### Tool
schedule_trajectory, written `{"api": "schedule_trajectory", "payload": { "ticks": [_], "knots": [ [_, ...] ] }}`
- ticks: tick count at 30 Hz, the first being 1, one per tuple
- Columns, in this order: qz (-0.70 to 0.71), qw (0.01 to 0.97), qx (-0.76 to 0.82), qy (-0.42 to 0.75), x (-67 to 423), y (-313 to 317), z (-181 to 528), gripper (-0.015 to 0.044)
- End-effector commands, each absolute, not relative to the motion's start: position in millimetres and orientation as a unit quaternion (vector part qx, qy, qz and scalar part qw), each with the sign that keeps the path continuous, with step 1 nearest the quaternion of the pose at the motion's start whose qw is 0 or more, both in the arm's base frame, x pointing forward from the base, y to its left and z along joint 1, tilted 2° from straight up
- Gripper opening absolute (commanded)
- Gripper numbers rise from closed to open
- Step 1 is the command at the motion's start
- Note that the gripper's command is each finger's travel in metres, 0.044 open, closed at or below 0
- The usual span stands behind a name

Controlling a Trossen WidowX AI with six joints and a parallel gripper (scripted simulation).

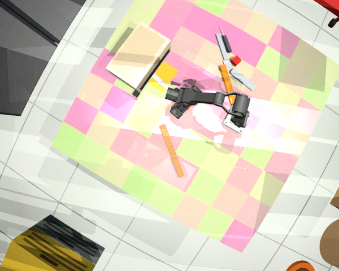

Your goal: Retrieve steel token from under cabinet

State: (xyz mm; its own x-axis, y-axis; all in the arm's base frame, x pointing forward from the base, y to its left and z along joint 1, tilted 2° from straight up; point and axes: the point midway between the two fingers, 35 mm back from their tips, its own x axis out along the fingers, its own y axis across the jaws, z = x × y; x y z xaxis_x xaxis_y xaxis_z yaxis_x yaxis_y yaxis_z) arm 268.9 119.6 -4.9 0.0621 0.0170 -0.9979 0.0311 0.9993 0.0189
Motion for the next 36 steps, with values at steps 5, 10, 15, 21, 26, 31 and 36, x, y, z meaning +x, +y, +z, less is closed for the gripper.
{"api": "schedule_trajectory", "payload": {
  "ticks": [5,10,15,21,26,31,36],
  "knots": [
    [-0.005,0.728,0.017,0.685,256.6,120.4,-6.5,0.0000],
    [-0.005,0.728,0.017,0.686,250.0,120.7,-7.0,0.0000],
    [-0.005,0.727,0.017,0.686,243.3,121.0,-7.5,0.0000],
    [-0.005,0.727,0.017,0.686,235.4,121.5,-8.0,0.0000],
    [-0.005,0.727,0.017,0.686,228.7,121.8,-8.5,0.0000],
    [-0.005,0.727,0.017,0.687,221.8,122.2,-9.0,0.0000],
    [-0.005,0.727,0.017,0.687,215.1,122.4,-9.5,0.0000]
  ]
}}
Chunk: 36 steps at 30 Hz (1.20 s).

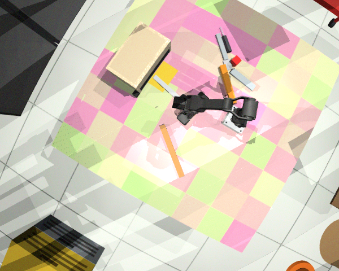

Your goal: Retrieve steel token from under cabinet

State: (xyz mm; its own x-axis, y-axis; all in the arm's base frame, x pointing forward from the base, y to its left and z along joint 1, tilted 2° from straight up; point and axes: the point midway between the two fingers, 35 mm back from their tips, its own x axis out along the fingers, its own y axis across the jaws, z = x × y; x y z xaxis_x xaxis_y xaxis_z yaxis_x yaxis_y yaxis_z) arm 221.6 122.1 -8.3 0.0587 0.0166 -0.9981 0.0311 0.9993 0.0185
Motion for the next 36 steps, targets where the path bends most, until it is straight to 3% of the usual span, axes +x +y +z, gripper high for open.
{"api": "schedule_trajectory", "payload": {
  "ticks": [1,36],
  "knots": [
    [-0.005,0.727,0.017,0.687,213.7,122.5,-9.6,0.0000],
    [0.070,0.724,-0.062,0.683,214.9,122.7,-6.7,0.0000]
  ]
}}
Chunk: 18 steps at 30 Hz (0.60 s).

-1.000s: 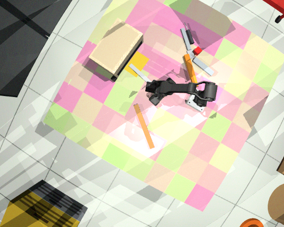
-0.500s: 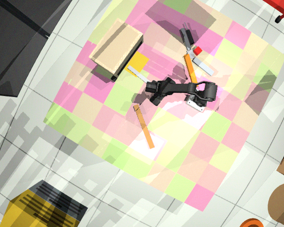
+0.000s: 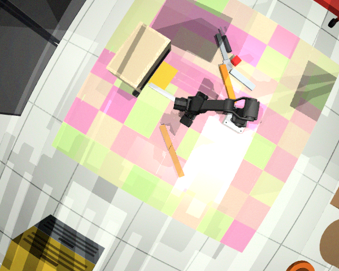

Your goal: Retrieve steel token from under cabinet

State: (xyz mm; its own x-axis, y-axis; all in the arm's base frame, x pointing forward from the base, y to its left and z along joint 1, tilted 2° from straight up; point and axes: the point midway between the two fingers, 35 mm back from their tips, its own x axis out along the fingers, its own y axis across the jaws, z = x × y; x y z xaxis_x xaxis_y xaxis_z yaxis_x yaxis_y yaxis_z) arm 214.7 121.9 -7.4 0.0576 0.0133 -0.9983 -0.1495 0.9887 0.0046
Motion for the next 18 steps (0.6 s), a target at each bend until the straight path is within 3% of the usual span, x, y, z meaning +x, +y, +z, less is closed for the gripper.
{"api": "schedule_trajectory", "payload": {
  "ticks": [1,18],
  "knots": [
    [0.072,0.724,-0.064,0.683,214.9,122.7,-6.7,0.0000],
    [0.118,0.718,-0.113,0.676,215.0,122.8,-6.0,0.0000]
  ]
}}
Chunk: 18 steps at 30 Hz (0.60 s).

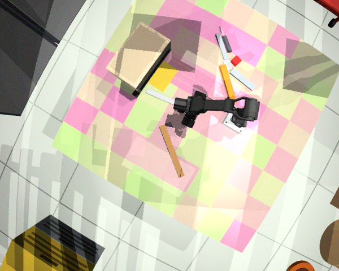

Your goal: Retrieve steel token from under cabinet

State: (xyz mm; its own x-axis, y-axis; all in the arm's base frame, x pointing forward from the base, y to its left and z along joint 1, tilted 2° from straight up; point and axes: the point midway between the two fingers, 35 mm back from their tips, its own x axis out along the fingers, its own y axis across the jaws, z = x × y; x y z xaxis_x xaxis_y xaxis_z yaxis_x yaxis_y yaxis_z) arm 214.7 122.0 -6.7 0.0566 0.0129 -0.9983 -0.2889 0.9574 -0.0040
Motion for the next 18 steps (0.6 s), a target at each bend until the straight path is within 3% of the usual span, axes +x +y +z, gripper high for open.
{"api": "schedule_trajectory", "payload": {
  "ticks": [1,18],
  "knots": [
    [0.121,0.718,-0.116,0.676,215.0,122.8,-6.0,0.0000],
    [0.166,0.708,-0.164,0.666,215.1,122.9,-5.5,0.0000]
  ]
}}
